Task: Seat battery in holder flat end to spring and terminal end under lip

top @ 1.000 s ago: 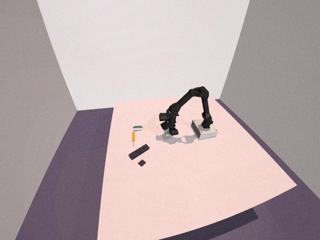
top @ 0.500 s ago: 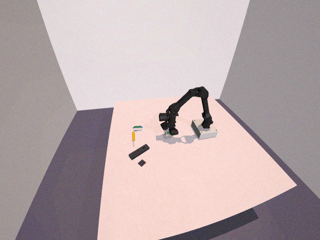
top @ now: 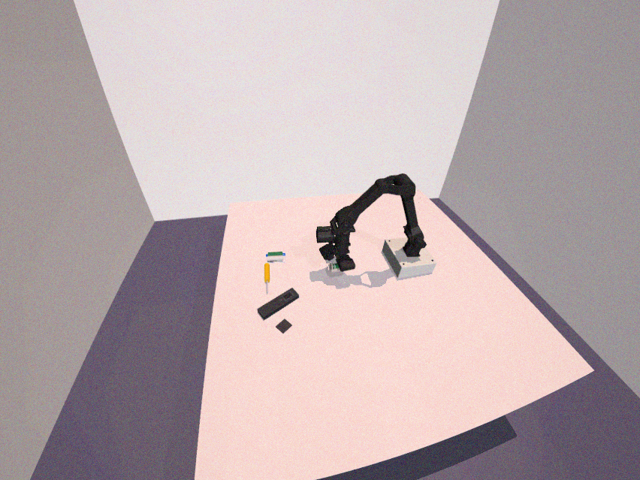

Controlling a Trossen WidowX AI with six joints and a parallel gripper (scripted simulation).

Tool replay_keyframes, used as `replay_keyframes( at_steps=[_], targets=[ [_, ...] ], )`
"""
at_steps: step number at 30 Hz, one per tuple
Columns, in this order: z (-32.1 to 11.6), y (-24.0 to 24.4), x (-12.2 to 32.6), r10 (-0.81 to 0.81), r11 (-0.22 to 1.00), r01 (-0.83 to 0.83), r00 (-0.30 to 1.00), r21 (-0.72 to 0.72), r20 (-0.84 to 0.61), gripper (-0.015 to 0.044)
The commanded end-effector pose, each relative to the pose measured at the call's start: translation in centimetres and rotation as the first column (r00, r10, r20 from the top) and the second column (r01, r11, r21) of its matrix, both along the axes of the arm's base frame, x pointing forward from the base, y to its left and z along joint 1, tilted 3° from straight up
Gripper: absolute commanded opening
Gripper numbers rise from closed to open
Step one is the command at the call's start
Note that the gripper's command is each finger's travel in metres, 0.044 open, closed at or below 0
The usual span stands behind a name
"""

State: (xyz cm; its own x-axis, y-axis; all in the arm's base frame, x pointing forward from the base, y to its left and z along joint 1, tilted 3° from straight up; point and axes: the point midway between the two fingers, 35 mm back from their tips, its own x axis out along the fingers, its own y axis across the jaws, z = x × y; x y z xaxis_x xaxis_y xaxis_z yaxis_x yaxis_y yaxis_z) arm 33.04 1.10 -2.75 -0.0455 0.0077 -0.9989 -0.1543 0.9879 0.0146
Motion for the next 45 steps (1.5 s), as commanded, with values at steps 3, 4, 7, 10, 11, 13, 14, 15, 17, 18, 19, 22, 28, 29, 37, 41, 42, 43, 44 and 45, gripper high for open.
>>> replay_keyframes(
  at_steps=[3, 4, 7, 10, 11, 13, 14, 15, 17, 18, 19, 22, 28, 29, 37, 41, 42, 43, 44, 45],
  targets=[
    [-0.2, 0.1, 0.4, -0.003, 1.000, 0.003, 1.000, -0.001, -0.007, 0.0069],
    [-0.2, 0.1, 0.4, -0.003, 1.000, 0.003, 1.000, -0.001, -0.007, 0.0069],
    [-0.2, 0.1, 0.4, -0.003, 1.000, 0.003, 1.000, -0.001, -0.007, 0.0069],
    [-0.2, 0.1, 0.4, -0.003, 1.000, 0.003, 1.000, -0.001, -0.007, 0.0069],
    [-0.2, 0.1, 0.4, -0.003, 1.000, 0.003, 1.000, -0.001, -0.007, 0.0069],
    [-0.2, 0.1, 0.4, -0.003, 1.000, 0.003, 1.000, -0.001, -0.007, 0.0069],
    [-0.2, 0.1, 0.4, -0.003, 1.000, 0.003, 1.000, -0.001, -0.007, 0.0069],
    [-0.2, 0.1, 0.4, -0.003, 1.000, 0.003, 1.000, -0.001, -0.007, 0.0069],
    [-0.2, 0.1, 0.4, -0.003, 1.000, 0.003, 1.000, -0.001, -0.007, 0.0069],
    [-0.2, 0.1, 0.4, -0.003, 1.000, 0.003, 1.000, -0.001, -0.007, 0.0069],
    [-0.2, 0.1, 0.4, -0.003, 1.000, 0.003, 1.000, -0.001, -0.007, 0.0095],
    [-0.2, 0.1, 0.4, -0.003, 1.000, 0.003, 1.000, -0.001, -0.007, 0.0171],
    [0.5, 0.1, 0.4, -0.002, 1.000, 0.002, 1.000, -0.001, -0.007, 0.0171],
    [0.7, 0.1, 0.4, -0.002, 1.000, 0.002, 1.000, 0.000, -0.007, 0.0171],
    [1.4, 0.1, 0.4, -0.001, 1.000, 0.001, 1.000, 0.000, -0.006, 0.0171],
    [1.9, 0.0, 0.4, -0.001, 1.000, 0.001, 1.000, 0.000, -0.010, 0.0224],
    [2.9, 0.0, 0.5, -0.001, 1.000, 0.001, 1.000, 0.000, -0.009, 0.0250],
    [4.1, 0.0, 0.6, -0.001, 1.000, 0.001, 1.000, 0.000, -0.009, 0.0276],
    [5.4, 0.0, 0.6, -0.001, 1.000, 0.001, 1.000, 0.000, -0.008, 0.0302],
    [6.6, 0.0, 0.6, -0.001, 1.000, 0.001, 1.000, 0.000, -0.007, 0.0329]
  ],
)
